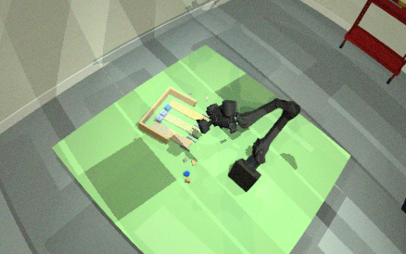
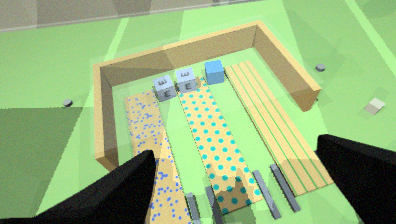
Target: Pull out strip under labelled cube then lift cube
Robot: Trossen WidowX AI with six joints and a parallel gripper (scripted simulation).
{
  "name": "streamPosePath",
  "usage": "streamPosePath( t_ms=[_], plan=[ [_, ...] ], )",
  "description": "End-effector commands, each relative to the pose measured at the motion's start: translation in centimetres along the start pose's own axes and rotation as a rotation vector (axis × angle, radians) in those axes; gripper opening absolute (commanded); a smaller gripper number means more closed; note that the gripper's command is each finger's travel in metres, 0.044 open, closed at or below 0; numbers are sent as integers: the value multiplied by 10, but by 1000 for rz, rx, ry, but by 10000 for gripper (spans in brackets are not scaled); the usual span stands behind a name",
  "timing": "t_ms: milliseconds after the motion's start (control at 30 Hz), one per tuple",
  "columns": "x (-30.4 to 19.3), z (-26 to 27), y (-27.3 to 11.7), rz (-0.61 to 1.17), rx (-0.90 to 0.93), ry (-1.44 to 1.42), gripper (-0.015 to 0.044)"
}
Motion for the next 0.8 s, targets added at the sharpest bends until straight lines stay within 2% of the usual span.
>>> streamPosePath(
  t_ms=[0,33,133,533,767],
  plan=[
    [-4,4,-2,5,-8,-1,400],
    [-4,4,-2,5,-8,-1,400],
    [-2,6,9,58,6,-23,321],
    [-10,6,92,533,115,-157,6],
    [-32,-3,122,826,198,-217,0]
  ],
)
Point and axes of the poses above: the point midway between the two fingers, 35 mm back from their tips, its own y axis out along the fingers, its own z axis across the jaws, x = y × z, the point moved 1 cm from there along -y, back along the fingers, and after that the axes turned 7 degrees about -y, right-handed, at the moved point
